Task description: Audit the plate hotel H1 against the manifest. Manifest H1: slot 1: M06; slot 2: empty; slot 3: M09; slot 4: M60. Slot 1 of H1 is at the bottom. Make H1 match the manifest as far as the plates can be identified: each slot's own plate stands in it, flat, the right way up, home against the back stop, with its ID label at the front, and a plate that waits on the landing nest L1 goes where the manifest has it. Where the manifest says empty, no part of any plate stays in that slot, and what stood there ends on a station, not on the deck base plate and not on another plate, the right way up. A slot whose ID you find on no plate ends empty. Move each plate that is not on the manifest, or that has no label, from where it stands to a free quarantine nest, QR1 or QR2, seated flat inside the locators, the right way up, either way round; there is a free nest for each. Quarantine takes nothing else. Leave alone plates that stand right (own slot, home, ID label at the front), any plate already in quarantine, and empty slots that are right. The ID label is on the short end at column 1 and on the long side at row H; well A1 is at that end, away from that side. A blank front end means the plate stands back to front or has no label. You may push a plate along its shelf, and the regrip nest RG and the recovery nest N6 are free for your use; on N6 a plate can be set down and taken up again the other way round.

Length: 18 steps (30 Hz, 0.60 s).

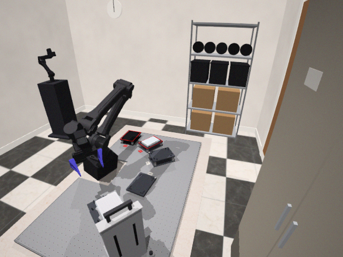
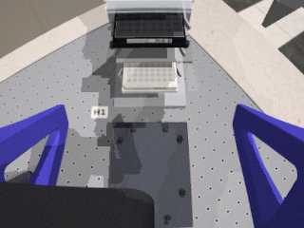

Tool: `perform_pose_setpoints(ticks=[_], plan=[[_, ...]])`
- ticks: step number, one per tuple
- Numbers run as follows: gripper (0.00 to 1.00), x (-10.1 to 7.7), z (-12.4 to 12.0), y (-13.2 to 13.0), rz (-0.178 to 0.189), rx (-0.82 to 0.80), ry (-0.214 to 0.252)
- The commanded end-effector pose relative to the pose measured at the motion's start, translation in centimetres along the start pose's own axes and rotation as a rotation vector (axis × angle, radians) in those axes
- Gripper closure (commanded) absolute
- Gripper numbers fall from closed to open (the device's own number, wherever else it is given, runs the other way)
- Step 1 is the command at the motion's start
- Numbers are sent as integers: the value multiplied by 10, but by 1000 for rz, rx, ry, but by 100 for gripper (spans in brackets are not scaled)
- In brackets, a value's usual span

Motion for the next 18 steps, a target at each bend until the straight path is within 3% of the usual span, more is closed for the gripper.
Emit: perform_pose_setpoints(ticks=[1,2,3,4,18], plan=[[0,-8,40,-13,-25,-74,-38],[0,-8,42,-12,-16,-70,-35],[0,1,12,-1,12,-28,-6],[0,3,5,0,6,-33,-11],[0,23,-28,7,6,-14,-12]])
Point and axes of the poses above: the point where the finger pads meet when closed, its own x axis out along the fingers, its own y axis across the jaws, z = x × y, the point moved 1 cm from there along -x, back along the fingers, and after that the axes turned 13 degrees about -x, right-handed, at the moved point
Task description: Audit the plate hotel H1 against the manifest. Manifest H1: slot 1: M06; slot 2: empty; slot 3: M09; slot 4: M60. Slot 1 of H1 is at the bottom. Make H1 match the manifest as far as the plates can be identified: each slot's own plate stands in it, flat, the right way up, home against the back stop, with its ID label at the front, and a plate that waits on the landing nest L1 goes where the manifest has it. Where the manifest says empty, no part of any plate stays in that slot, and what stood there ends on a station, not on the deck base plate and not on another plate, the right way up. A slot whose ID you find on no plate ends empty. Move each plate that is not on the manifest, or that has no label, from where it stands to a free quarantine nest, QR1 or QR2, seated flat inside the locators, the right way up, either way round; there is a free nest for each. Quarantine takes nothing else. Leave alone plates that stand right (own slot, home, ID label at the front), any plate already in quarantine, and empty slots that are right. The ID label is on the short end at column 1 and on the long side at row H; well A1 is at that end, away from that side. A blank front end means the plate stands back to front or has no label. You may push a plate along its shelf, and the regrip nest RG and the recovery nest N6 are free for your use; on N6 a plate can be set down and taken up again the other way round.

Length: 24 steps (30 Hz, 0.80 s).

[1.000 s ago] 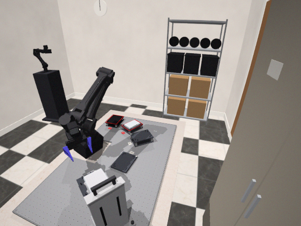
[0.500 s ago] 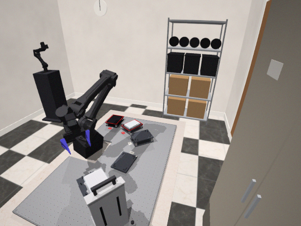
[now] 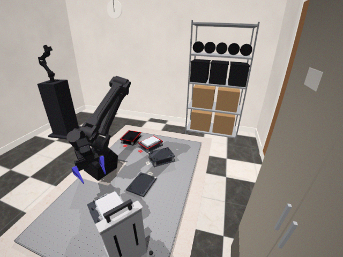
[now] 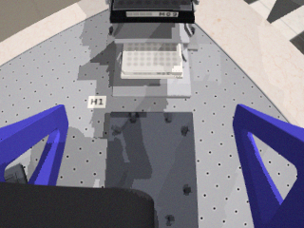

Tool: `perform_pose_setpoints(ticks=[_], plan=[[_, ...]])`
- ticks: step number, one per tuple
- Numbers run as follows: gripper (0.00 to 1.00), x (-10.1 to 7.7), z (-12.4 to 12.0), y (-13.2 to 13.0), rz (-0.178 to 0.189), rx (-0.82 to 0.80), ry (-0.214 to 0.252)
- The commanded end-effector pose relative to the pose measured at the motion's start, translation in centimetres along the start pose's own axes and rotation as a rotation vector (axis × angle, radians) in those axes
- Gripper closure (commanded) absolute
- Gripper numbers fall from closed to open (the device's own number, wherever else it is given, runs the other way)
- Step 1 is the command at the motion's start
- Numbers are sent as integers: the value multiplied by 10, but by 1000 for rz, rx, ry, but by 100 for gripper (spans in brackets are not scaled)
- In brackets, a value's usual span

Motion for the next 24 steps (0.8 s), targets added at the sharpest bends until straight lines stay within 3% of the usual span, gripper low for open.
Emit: perform_pose_setpoints(ticks=[1,5,24], plan=[[0,0,8,-3,-17,-14,-22],[0,6,39,-16,-23,-52,-54],[0,27,51,-18,-22,-47,-59]])
Point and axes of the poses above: the point where the finger pads meet when closed, its own x axis out along the fingers, its own y axis across the jaws, z = x × y, the point moved 1 cm from there along -x, back along the fingers, and after that the axes turned 13 degrees about -x, right-handed, at the moved point
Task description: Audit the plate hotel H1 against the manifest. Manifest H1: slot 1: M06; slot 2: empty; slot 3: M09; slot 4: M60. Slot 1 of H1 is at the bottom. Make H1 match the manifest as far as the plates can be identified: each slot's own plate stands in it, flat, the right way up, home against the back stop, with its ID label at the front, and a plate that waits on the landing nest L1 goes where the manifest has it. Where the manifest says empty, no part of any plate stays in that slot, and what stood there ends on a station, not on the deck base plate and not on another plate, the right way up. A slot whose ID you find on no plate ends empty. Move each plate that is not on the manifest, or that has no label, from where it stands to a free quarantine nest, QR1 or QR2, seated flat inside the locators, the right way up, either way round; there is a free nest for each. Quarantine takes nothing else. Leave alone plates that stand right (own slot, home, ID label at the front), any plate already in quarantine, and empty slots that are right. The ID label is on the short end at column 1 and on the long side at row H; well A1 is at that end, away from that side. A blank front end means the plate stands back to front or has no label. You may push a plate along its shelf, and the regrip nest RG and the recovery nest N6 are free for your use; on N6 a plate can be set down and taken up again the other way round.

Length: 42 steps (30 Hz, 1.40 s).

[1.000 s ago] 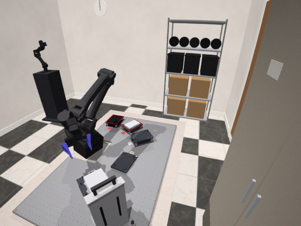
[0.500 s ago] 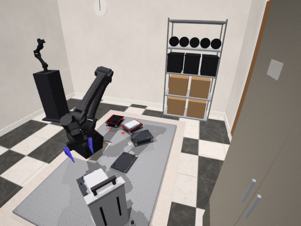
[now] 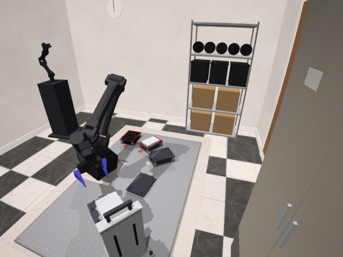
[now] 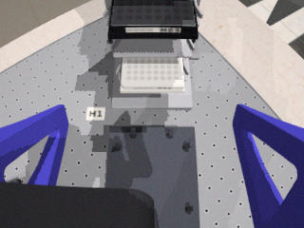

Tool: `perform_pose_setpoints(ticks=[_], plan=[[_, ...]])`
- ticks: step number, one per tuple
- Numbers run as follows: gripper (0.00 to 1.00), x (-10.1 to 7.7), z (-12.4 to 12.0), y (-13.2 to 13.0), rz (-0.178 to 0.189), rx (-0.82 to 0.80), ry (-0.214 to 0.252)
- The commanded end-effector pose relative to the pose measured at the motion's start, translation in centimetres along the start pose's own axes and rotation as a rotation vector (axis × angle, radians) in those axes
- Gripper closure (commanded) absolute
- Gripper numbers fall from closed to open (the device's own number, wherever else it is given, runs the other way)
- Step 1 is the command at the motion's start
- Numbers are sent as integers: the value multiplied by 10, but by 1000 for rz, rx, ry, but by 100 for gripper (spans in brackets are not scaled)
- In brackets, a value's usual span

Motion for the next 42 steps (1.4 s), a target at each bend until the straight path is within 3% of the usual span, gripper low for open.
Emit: perform_pose_setpoints(ticks=[1,42], plan=[[0,7,41,-17,-18,-47,-58],[0,51,66,-21,-17,-38,-65]])
Point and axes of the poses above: the point where the finger pads meet when closed, its own x axis out along the fingers, its own y axis across the jaws, z = x × y, the point moved 1 cm from there along -x, back along the fingers, and after that the axes turned 13 degrees about -x, right-handed, at the moved point
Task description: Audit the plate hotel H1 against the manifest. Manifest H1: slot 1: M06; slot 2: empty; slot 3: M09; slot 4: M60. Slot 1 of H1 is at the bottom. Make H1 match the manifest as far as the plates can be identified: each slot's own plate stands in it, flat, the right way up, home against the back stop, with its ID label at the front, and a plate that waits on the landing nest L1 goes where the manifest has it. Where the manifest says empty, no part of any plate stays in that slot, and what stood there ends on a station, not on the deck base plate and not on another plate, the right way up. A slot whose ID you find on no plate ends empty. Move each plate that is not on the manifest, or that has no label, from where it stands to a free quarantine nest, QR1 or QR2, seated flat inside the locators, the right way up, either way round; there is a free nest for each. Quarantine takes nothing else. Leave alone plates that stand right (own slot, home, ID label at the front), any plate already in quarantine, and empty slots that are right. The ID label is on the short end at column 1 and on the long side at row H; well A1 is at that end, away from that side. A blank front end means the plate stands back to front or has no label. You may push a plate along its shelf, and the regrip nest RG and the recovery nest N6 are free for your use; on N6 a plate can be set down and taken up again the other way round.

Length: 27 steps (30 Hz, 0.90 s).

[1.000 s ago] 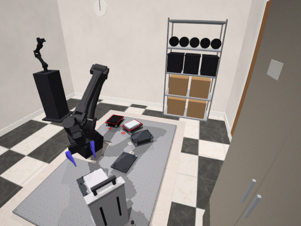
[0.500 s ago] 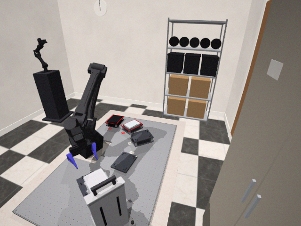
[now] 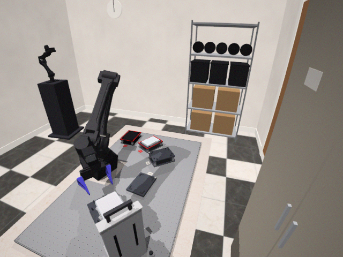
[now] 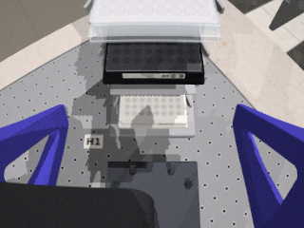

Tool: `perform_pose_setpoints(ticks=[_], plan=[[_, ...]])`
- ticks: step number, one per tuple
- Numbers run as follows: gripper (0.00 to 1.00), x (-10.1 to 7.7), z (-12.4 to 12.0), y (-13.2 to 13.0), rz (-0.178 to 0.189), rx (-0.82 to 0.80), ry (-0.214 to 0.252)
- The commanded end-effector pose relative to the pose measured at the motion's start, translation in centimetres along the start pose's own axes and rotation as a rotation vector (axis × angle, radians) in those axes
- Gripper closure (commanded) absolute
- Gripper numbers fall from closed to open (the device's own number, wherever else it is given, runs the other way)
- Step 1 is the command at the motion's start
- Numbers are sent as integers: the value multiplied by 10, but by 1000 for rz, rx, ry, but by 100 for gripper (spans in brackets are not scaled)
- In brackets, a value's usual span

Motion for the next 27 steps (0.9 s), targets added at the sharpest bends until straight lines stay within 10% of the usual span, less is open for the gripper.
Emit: perform_pose_setpoints(ticks=[1,27], plan=[[0,7,41,-15,-18,-40,-65],[0,34,56,-18,-18,-35,-68]])
Point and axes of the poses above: the point where the finger pads meet when closed, its own x axis out along the fingers, its own y axis across the jaws, z = x × y, the point moved 1 cm from there along -x, back along the fingers, and after that the axes turned 13 degrees about -x, right-handed, at the moved point
